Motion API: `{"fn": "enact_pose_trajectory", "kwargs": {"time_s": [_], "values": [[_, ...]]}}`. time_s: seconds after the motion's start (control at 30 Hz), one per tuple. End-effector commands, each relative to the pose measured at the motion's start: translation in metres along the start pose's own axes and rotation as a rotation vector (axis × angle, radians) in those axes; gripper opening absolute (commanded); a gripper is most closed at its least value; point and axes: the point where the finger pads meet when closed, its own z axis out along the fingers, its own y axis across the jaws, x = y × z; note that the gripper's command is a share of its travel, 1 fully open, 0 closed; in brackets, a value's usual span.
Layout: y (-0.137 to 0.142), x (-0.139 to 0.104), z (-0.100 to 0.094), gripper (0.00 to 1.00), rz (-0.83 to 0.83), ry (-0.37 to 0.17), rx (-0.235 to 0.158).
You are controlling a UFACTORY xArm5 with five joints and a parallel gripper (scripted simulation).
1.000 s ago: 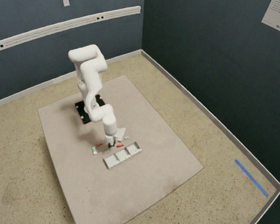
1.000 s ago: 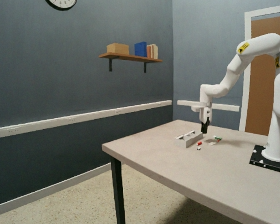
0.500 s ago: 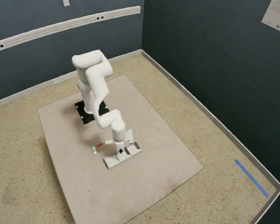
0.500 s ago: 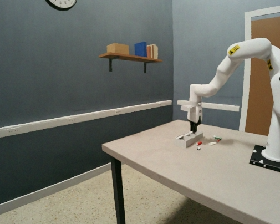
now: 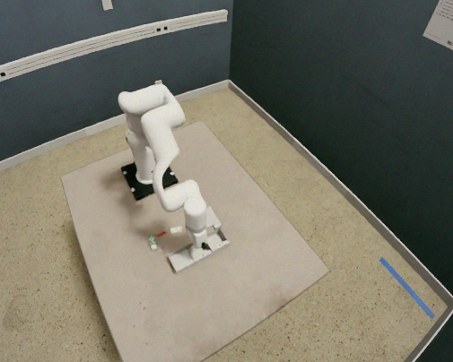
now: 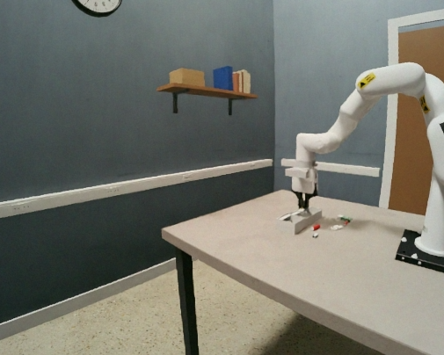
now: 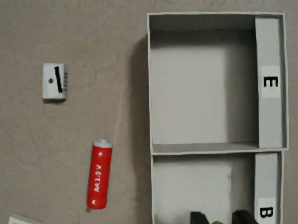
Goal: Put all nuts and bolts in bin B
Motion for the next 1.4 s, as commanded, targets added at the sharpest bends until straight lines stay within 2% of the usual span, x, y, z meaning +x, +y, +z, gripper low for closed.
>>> {"fn": "enact_pose_trajectory", "kwargs": {"time_s": [0.0, 0.33, 1.2, 1.37], "values": [[0.001, 0.0, -0.002, 0.11, -0.01, 0.0, -0.003], [0.001, 0.0, -0.002, 0.11, -0.01, 0.0, -0.003], [0.001, 0.001, 0.047, 0.11, -0.01, 0.0, -0.003], [0.001, 0.001, 0.05, 0.11, -0.01, 0.0, -0.003]]}}
